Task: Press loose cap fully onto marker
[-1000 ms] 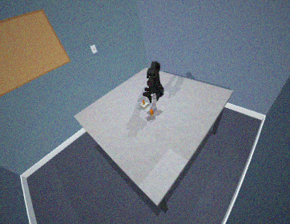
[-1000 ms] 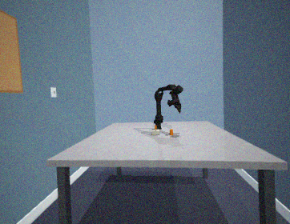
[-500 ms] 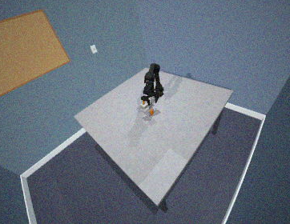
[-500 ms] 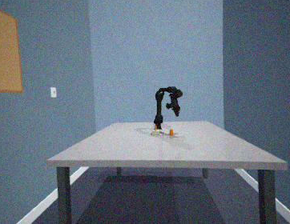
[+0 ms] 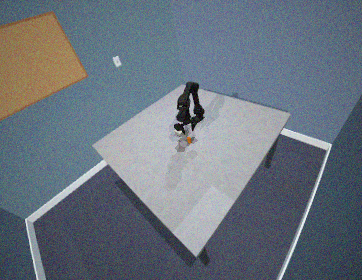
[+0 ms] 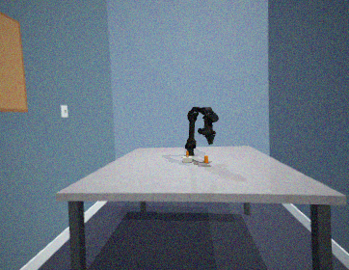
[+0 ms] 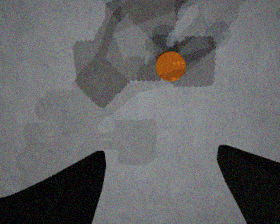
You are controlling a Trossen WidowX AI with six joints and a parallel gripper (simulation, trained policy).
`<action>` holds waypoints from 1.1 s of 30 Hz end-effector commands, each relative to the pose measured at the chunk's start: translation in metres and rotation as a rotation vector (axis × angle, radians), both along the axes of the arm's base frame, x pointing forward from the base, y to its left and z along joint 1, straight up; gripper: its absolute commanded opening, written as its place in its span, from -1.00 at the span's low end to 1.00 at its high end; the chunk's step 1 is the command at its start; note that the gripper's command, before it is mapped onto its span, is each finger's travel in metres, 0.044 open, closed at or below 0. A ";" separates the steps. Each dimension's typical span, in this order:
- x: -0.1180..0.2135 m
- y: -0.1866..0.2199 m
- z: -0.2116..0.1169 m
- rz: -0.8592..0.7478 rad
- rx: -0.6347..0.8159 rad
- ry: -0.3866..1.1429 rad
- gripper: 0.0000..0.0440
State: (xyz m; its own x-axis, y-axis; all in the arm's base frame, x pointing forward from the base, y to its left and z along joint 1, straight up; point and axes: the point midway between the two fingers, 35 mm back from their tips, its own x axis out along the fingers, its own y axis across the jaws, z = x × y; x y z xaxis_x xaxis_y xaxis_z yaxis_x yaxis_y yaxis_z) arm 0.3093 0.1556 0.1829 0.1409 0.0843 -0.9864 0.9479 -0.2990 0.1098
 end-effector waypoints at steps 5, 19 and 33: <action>0.001 -0.008 -0.016 -0.015 -0.023 0.061 0.49; -0.002 -0.020 -0.043 -0.029 -0.063 0.167 0.48; -0.008 -0.025 -0.074 -0.011 -0.092 0.258 0.43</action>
